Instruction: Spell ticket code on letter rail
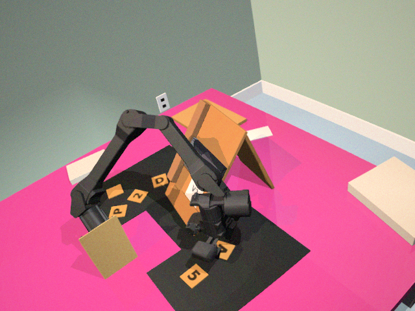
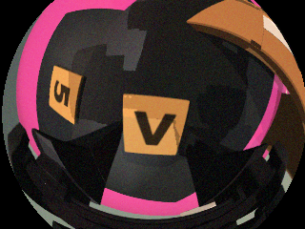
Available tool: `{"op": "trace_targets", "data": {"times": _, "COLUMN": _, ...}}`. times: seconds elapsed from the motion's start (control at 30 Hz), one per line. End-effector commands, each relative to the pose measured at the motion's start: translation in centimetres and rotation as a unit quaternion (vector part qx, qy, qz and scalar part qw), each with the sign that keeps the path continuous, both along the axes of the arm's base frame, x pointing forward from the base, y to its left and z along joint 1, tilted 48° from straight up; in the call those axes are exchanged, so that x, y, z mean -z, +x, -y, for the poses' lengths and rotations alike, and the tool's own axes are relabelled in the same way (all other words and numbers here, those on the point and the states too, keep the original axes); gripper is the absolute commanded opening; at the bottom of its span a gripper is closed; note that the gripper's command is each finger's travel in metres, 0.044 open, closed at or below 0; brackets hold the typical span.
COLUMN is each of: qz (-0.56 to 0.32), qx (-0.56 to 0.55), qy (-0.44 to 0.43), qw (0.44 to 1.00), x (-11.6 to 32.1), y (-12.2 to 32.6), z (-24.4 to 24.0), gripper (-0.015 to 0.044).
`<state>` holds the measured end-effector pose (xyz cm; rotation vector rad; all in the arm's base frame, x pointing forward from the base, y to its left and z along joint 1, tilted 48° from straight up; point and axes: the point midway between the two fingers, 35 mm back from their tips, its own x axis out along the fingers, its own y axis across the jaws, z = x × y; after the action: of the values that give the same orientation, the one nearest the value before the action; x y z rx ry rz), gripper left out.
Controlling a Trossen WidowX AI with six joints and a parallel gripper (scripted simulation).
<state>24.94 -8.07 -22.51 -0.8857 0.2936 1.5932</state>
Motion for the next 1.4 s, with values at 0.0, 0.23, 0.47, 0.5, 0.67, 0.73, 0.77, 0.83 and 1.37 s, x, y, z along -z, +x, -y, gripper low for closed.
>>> {"op": "trace_targets", "data": {"times": 0.0, "qz": -0.001, "qx": 0.003, "qy": 0.001, "qw": 1.0, "x": 0.0, "y": 0.0, "z": -0.1, "gripper": 0.026}}
{"op": "trace_targets", "data": {"times": 0.23, "qz": -0.001, "qx": 0.003, "qy": 0.001, "qw": 1.0, "x": -0.2, "y": 0.0, "z": 0.2, "gripper": 0.0155}}
{"op": "trace_targets", "data": {"times": 0.47, "qz": -0.001, "qx": 0.003, "qy": 0.001, "qw": 1.0, "x": -0.5, "y": -0.1, "z": 0.4, "gripper": 0.0}}
{"op": "trace_targets", "data": {"times": 0.5, "qz": -0.001, "qx": 0.003, "qy": 0.001, "qw": 1.0, "x": -0.5, "y": -0.1, "z": 0.5, "gripper": 0.0}}
{"op": "trace_targets", "data": {"times": 0.67, "qz": -0.001, "qx": 0.003, "qy": 0.001, "qw": 1.0, "x": -0.7, "y": -0.2, "z": 0.6, "gripper": 0.0}}
{"op": "trace_targets", "data": {"times": 0.73, "qz": -0.001, "qx": 0.003, "qy": 0.001, "qw": 1.0, "x": -0.7, "y": -0.2, "z": 0.7, "gripper": 0.0}}
{"op": "trace_targets", "data": {"times": 0.77, "qz": -0.001, "qx": 0.003, "qy": 0.001, "qw": 1.0, "x": -0.8, "y": -0.2, "z": 0.7, "gripper": 0.0}}
{"op": "trace_targets", "data": {"times": 0.83, "qz": -0.001, "qx": 0.003, "qy": 0.001, "qw": 1.0, "x": -0.8, "y": -0.2, "z": 0.8, "gripper": 0.0}}
{"op": "trace_targets", "data": {"times": 1.37, "qz": -0.001, "qx": 0.003, "qy": 0.001, "qw": 1.0, "x": -1.4, "y": -0.3, "z": 1.3, "gripper": 0.0}}
